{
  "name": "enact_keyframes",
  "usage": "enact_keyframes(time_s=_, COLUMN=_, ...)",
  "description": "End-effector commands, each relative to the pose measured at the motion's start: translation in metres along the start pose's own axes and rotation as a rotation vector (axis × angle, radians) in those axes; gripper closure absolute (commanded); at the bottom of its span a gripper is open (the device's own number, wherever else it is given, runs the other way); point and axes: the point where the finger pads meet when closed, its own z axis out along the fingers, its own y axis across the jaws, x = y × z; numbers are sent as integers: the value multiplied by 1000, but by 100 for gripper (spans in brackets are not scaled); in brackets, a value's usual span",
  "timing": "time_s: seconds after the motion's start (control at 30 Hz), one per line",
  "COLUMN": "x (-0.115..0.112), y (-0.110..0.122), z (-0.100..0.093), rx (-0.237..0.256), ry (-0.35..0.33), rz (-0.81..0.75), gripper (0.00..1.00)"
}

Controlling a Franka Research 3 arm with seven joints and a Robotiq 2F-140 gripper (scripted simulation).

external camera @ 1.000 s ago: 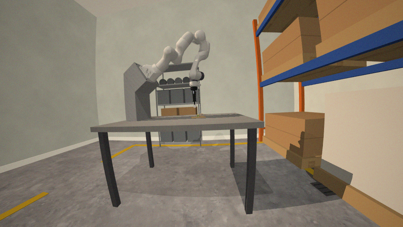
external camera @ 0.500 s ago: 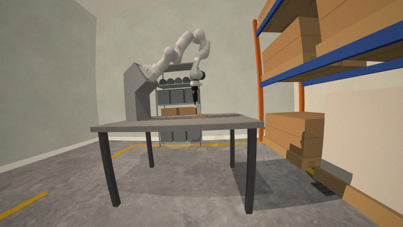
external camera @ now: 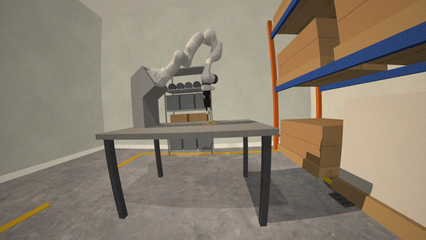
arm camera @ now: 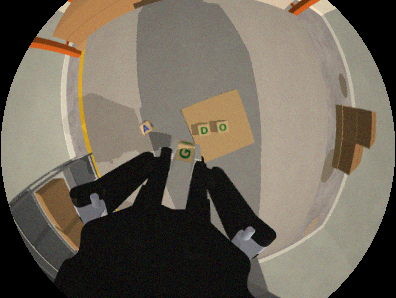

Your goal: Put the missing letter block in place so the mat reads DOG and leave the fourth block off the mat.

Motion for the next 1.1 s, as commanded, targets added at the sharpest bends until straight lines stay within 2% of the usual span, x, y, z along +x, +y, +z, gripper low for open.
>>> enact_keyframes(time_s=0.0, x=2, y=0, z=-1, rx=6, ry=-4, rz=109, gripper=87)
enact_keyframes(time_s=1.07, x=40, y=47, z=-3, rx=5, ry=-4, rz=643, gripper=87)
